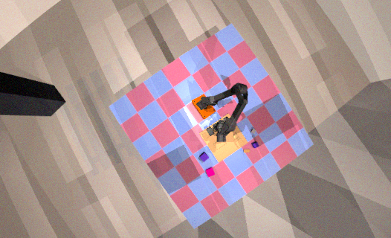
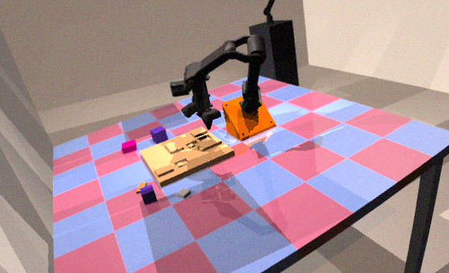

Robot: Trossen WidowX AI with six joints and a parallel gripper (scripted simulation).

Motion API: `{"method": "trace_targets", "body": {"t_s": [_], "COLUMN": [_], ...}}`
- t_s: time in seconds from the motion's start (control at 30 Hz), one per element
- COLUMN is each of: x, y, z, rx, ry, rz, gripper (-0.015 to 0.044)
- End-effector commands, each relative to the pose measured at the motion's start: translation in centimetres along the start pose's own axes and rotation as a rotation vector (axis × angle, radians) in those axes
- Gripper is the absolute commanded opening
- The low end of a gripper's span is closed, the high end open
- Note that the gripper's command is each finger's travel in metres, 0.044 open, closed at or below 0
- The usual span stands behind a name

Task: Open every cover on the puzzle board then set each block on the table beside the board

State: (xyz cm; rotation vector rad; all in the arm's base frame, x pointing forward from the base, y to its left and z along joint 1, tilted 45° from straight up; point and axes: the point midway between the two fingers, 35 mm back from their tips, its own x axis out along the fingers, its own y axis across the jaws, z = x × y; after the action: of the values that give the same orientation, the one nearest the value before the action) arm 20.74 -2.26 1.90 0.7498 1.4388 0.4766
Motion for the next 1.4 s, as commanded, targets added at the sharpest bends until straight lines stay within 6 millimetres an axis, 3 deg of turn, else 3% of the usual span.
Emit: {"method": "trace_targets", "body": {"t_s": [0.0,0.73,1.37], "x": [-0.3,-1.5,-1.5], "y": [-0.8,-8.1,-8.3], "z": [1.4,11.0,11.3], "rx": [0.168,1.477,1.515], "ry": [0.002,-0.015,-0.015], "rz": [-0.003,-0.002,-0.001], "gripper": [0.0000,0.0000,0.0000]}}
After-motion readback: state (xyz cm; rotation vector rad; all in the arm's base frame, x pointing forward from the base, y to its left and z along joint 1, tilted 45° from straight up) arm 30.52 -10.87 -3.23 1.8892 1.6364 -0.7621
